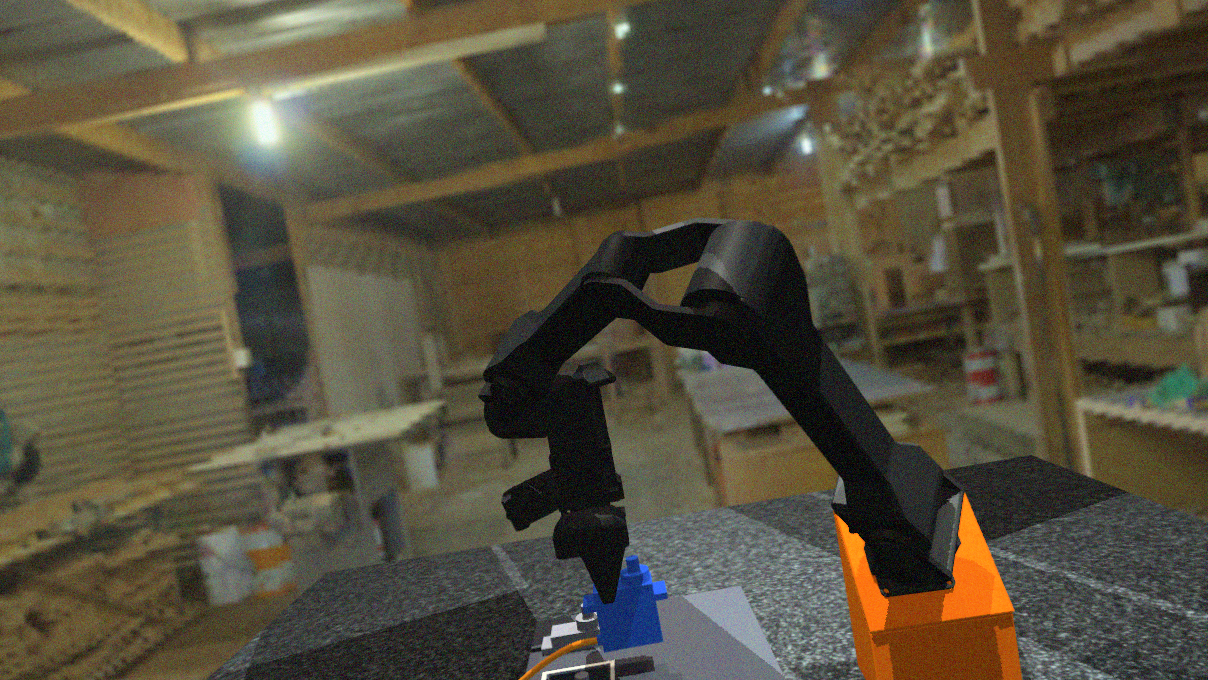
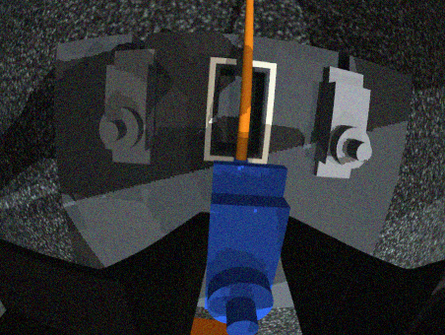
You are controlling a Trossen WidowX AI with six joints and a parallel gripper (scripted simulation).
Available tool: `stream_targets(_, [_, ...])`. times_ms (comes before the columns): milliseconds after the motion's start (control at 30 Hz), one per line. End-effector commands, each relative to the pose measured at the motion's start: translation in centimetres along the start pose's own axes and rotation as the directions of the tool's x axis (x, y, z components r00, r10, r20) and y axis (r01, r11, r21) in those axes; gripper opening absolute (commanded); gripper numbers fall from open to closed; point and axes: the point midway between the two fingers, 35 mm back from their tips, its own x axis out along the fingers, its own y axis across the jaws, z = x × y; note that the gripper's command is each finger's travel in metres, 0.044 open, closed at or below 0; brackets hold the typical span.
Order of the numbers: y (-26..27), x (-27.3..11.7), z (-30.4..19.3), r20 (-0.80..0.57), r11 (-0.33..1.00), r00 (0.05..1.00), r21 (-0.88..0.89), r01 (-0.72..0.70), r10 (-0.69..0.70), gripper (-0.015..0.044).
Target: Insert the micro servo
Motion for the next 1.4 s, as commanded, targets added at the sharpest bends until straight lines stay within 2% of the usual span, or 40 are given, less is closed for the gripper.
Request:
stream_targets(0, [0.0, -0.3, 1.4, 0.009, 1.0, 1.0, 0.004, 0.002, -0.002, 0.0])
stream_targets(400, [0.1, -0.3, 5.7, 0.011, 1.0, 1.0, 0.002, 0.001, -0.001, 0.0])
stream_targets(967, [0.1, 1.7, 5.9, 0.011, 1.0, 1.0, 0.002, 0.0, 0.0, 0.0])
stream_targets(1367, [0.0, 1.7, 5.9, 0.011, 1.0, 1.0, 0.002, 0.0, 0.0, 0.0])
